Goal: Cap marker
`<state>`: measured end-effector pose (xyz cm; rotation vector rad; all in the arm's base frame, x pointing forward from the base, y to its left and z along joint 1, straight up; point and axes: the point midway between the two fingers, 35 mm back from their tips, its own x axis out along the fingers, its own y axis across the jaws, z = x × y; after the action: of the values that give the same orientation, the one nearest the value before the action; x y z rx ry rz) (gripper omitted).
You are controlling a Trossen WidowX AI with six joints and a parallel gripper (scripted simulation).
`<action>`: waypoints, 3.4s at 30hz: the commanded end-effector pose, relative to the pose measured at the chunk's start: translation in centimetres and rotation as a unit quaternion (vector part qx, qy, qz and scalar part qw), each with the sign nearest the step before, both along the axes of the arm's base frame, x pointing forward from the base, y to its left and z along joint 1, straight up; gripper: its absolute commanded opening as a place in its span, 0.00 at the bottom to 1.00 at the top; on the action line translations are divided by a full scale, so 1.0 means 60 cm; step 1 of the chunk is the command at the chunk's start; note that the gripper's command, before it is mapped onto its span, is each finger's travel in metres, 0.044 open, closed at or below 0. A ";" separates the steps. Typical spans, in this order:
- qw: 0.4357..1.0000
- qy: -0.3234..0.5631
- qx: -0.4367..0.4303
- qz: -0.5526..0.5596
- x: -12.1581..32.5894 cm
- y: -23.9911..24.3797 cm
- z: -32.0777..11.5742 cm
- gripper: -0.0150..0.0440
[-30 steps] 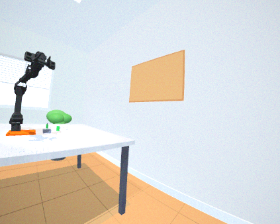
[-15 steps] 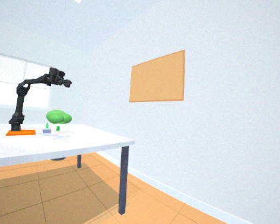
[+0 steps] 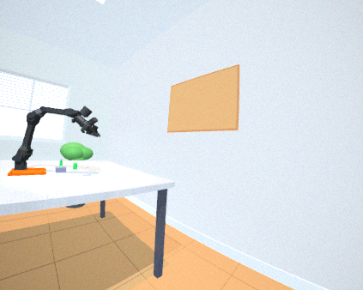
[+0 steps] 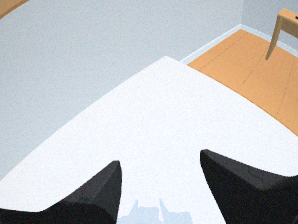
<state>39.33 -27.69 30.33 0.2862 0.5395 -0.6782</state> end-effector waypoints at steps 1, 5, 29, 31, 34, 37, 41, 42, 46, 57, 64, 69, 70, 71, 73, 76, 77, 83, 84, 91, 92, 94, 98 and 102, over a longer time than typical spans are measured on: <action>0.996 0.051 0.051 0.048 0.028 0.081 -0.057 0.68; 0.984 0.112 0.096 0.098 0.040 0.174 -0.111 0.68; 0.871 0.405 0.203 0.188 -0.059 0.460 -0.316 0.68; 0.871 0.405 0.203 0.188 -0.059 0.460 -0.319 0.68; 0.871 0.405 0.203 0.188 -0.059 0.459 -0.327 0.68; 0.871 0.405 0.203 0.188 -0.059 0.457 -0.344 0.68; 0.871 0.405 0.203 0.188 -0.058 0.457 -0.348 0.68; 0.871 0.405 0.203 0.188 -0.058 0.457 -0.350 0.68; 0.871 0.405 0.203 0.188 -0.057 0.456 -0.361 0.68; 0.872 0.405 0.203 0.188 -0.055 0.456 -0.391 0.68; 0.871 0.405 0.203 0.188 -0.055 0.456 -0.409 0.68; 0.871 0.405 0.203 0.188 -0.055 0.456 -0.422 0.68; 0.871 0.405 0.203 0.188 -0.055 0.456 -0.425 0.68; 0.871 0.405 0.203 0.188 -0.056 0.456 -0.428 0.68; 0.871 0.405 0.203 0.188 -0.056 0.455 -0.431 0.68; 0.871 0.405 0.203 0.188 -0.056 0.455 -0.431 0.63; 0.871 0.405 0.203 0.188 -0.056 0.455 -0.431 0.59; 0.871 0.405 0.203 0.188 -0.056 0.455 -0.431 0.45; 0.871 0.405 0.203 0.188 -0.056 0.455 -0.431 0.44; 0.871 0.405 0.203 0.188 -0.055 0.455 -0.425 0.26; 0.871 0.405 0.203 0.188 -0.055 0.455 -0.420 0.25; 0.871 0.405 0.203 0.188 -0.055 0.455 -0.411 0.25; 0.872 0.405 0.203 0.188 -0.055 0.455 -0.392 0.25; 0.872 0.405 0.203 0.188 -0.055 0.455 -0.374 0.25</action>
<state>35.92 -0.40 6.70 0.2700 1.5289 -0.2721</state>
